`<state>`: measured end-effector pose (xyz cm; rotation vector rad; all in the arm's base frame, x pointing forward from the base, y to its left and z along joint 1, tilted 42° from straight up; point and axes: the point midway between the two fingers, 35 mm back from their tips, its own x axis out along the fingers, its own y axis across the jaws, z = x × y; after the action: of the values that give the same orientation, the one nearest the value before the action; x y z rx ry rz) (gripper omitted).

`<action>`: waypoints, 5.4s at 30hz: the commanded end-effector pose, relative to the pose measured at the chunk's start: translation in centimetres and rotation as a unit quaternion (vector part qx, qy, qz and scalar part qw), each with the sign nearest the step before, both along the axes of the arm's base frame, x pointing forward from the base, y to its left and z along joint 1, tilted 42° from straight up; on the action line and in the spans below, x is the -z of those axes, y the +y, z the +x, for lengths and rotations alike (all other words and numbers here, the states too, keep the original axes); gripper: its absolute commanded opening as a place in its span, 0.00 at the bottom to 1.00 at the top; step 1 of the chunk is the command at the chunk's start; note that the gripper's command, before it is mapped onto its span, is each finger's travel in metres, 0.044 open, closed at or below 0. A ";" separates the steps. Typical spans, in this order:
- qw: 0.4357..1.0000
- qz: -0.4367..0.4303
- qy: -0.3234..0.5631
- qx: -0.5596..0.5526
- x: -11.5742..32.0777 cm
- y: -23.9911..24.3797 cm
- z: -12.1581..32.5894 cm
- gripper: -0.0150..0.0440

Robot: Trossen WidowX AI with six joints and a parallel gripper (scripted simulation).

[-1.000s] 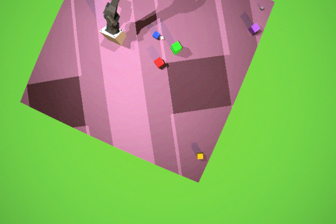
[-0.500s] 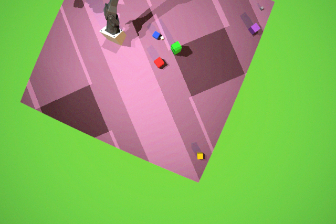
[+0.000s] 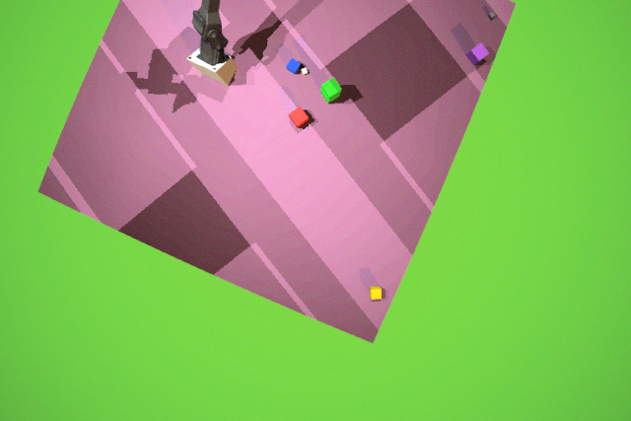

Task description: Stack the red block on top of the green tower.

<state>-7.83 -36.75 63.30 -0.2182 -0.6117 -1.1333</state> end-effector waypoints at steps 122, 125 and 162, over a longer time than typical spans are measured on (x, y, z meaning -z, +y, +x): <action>0.109 -0.003 0.666 -0.738 71.5 43.1 39.2 1.00; 0.109 -0.003 0.666 -0.738 71.7 43.3 39.2 1.00; 0.109 -0.004 0.666 -0.738 68.2 40.0 39.5 0.25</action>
<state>31.33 4.37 -6.03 -0.3381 0.9577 1.3575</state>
